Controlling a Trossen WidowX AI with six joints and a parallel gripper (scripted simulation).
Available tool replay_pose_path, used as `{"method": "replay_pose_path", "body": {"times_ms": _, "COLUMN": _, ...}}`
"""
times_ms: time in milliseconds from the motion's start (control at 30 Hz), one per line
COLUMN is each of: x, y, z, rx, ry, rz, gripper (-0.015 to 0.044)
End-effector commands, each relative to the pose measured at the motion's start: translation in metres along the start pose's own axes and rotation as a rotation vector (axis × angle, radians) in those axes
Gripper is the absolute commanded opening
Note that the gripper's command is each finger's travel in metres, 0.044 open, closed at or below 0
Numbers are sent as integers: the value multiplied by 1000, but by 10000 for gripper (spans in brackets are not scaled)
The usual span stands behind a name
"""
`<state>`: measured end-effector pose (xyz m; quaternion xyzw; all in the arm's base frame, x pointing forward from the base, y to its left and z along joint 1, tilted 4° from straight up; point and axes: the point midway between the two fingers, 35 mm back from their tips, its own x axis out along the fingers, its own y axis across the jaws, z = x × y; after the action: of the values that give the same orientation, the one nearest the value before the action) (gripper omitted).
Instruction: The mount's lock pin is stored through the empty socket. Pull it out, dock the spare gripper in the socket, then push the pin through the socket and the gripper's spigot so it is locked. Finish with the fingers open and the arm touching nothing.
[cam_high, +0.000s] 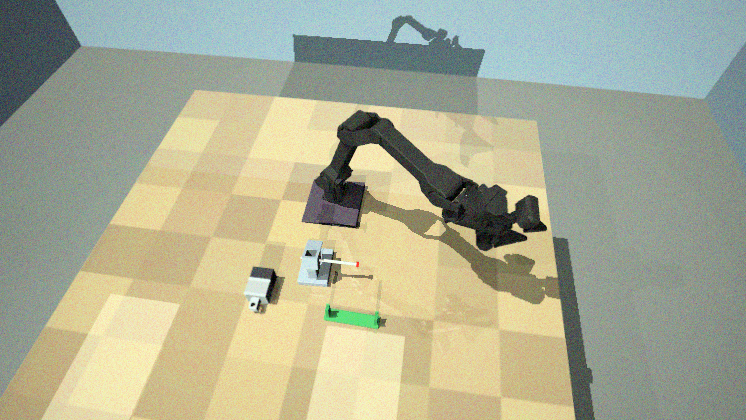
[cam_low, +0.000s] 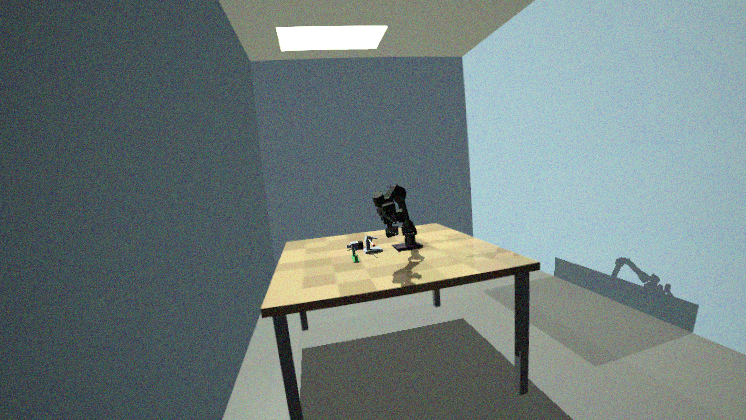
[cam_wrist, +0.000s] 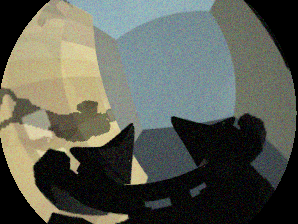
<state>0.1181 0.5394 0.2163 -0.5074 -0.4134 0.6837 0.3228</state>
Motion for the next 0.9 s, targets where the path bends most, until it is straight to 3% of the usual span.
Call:
{"method": "replay_pose_path", "body": {"times_ms": 0, "x": -46, "y": 32, "z": -41, "rx": 217, "ry": 172, "rz": 139, "gripper": 300}}
{"method": "replay_pose_path", "body": {"times_ms": 333, "x": -190, "y": 116, "z": -84, "rx": 721, "ry": 589, "rz": 446, "gripper": 300}}
{"method": "replay_pose_path", "body": {"times_ms": 667, "x": -336, "y": 185, "z": -41, "rx": 1160, "ry": 958, "rz": 747, "gripper": 300}}
{"method": "replay_pose_path", "body": {"times_ms": 867, "x": -360, "y": 193, "z": -26, "rx": 1230, "ry": 1017, "rz": 803, "gripper": 300}}
